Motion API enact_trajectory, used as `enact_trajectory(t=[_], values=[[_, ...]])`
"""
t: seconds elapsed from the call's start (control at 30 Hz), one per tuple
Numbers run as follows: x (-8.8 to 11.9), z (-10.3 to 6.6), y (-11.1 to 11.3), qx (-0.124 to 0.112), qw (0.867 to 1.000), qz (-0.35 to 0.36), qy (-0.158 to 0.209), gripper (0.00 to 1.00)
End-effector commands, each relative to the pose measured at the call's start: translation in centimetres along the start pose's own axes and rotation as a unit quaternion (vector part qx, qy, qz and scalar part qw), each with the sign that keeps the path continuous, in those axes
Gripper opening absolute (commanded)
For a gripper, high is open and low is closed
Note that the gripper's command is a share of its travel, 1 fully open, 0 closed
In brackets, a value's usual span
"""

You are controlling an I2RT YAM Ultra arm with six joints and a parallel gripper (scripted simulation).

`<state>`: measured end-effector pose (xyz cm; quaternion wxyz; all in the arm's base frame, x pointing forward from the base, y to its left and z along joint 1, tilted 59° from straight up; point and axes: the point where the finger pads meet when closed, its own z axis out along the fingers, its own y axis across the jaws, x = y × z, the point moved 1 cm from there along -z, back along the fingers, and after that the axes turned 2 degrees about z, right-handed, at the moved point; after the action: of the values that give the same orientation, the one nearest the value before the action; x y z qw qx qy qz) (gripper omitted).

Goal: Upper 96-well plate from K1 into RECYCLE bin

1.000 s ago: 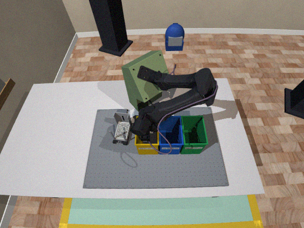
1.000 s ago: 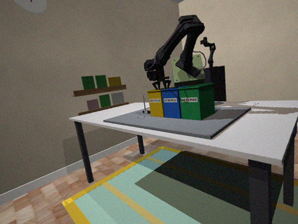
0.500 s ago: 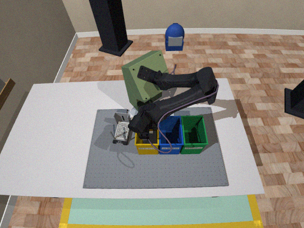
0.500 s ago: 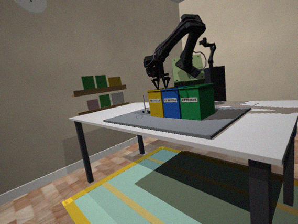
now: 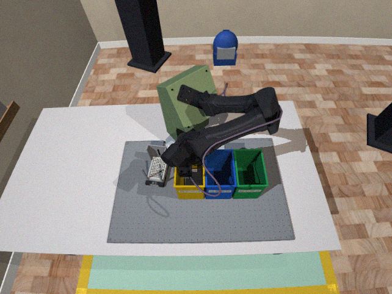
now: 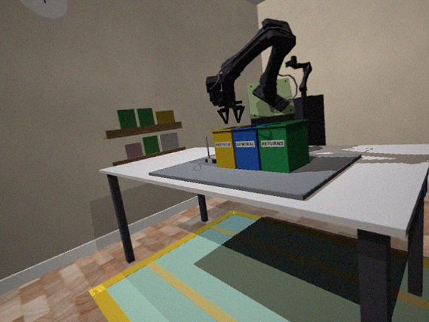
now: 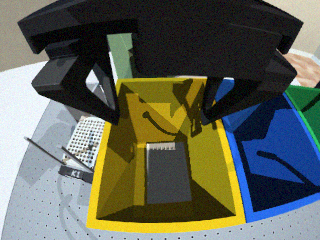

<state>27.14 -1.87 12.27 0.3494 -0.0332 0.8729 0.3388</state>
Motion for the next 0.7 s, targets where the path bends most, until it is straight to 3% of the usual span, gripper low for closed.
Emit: enact_trajectory(t=[0.0, 0.27, 0.67], values=[[-1.1, -1.5, 0.2, 0.001, 1.000, -0.014, -0.013, 0.82], [-0.9, -2.5, -0.1, -0.002, 1.000, -0.006, -0.010, 0.82], [-1.0, -2.6, 0.0, 0.000, 1.000, -0.010, -0.012, 0.82]])
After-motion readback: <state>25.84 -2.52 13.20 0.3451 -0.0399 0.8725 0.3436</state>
